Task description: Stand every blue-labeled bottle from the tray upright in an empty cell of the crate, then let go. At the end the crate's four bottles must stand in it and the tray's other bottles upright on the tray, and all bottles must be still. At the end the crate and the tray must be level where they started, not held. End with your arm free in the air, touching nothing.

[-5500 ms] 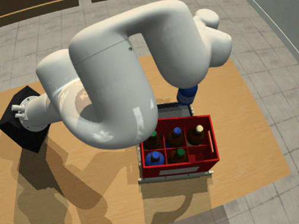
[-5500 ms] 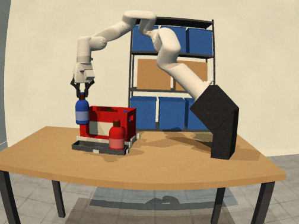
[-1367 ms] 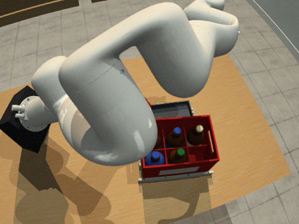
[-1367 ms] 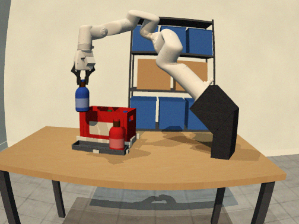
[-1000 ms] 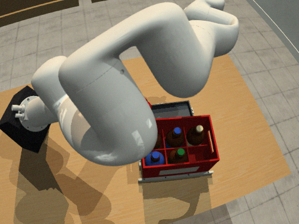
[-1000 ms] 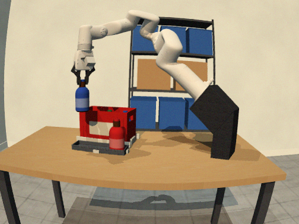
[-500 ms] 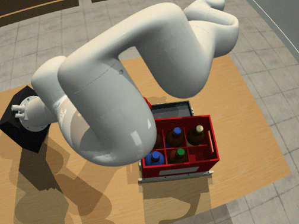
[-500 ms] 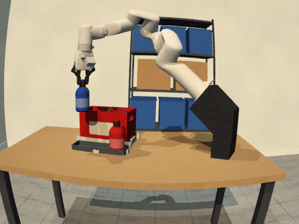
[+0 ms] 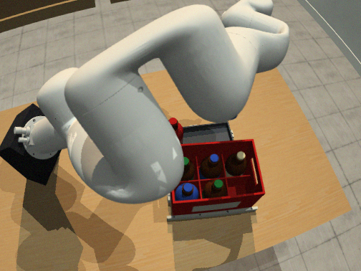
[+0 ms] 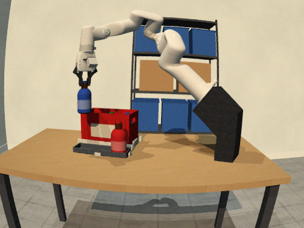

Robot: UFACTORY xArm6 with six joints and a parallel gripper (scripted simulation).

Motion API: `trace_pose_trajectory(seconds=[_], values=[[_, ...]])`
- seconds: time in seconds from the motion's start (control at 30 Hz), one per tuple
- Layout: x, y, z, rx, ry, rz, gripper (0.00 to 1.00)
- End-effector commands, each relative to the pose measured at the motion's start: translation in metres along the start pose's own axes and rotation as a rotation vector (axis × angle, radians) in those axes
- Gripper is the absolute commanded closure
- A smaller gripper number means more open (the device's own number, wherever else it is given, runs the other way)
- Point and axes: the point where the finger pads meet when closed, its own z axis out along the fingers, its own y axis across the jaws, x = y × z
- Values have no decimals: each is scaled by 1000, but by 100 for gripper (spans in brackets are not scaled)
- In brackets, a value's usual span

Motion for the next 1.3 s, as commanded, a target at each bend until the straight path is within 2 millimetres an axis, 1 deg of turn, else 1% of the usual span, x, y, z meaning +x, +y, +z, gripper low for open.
trace_pose_trajectory(seconds=[0.0, 0.17, 0.63, 0.7, 1.2, 1.27], values=[[-5, -3, -1, -3, 0, 2, 100], [-8, -6, -1, -3, 0, 2, 100], [-26, -24, -1, -3, 0, 2, 100], [-26, -24, -1, -3, 0, 2, 100], [-52, -49, -1, -3, 0, 2, 100], [-52, -49, -1, -3, 0, 2, 100]])
